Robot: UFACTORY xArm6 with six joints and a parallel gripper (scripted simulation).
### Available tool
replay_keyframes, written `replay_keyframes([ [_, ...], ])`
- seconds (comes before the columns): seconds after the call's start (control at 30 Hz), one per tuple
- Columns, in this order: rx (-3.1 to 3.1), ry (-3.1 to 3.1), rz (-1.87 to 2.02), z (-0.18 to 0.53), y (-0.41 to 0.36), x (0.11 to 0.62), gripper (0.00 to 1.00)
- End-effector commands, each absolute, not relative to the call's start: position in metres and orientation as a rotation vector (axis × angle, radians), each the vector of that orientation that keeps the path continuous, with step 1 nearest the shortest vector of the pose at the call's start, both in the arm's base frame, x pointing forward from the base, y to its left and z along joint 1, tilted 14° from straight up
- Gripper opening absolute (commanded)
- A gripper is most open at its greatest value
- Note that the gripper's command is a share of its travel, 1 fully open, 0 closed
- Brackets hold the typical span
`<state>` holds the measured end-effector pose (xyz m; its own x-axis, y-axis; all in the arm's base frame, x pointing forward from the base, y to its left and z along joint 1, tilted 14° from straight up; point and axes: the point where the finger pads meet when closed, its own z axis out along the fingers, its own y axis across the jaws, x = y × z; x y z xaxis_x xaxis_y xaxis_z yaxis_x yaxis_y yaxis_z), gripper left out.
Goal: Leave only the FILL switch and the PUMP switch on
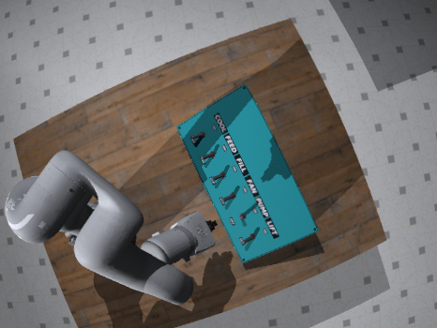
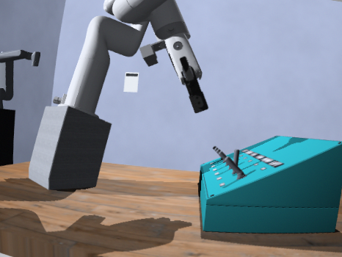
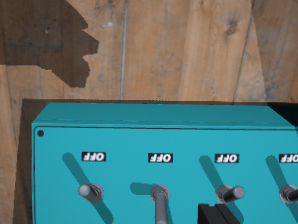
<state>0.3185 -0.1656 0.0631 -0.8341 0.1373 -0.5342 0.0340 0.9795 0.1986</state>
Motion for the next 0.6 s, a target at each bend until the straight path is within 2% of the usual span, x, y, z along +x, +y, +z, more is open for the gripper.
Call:
replay_keyframes([
  [0.0,0.119,2.542,0.236,0.073,-0.125,0.321,0.00],
  [0.03,0.119,2.542,0.236,0.076,-0.100,0.318,0.00],
  [0.13,0.119,2.542,0.236,0.076,-0.100,0.318,0.00],
  [0.2,0.121,2.547,0.236,0.076,-0.060,0.307,0.00],
  [0.3,0.121,2.551,0.236,0.075,-0.044,0.300,0.00],
  [0.57,0.121,2.552,0.236,0.075,-0.043,0.299,0.00],
])
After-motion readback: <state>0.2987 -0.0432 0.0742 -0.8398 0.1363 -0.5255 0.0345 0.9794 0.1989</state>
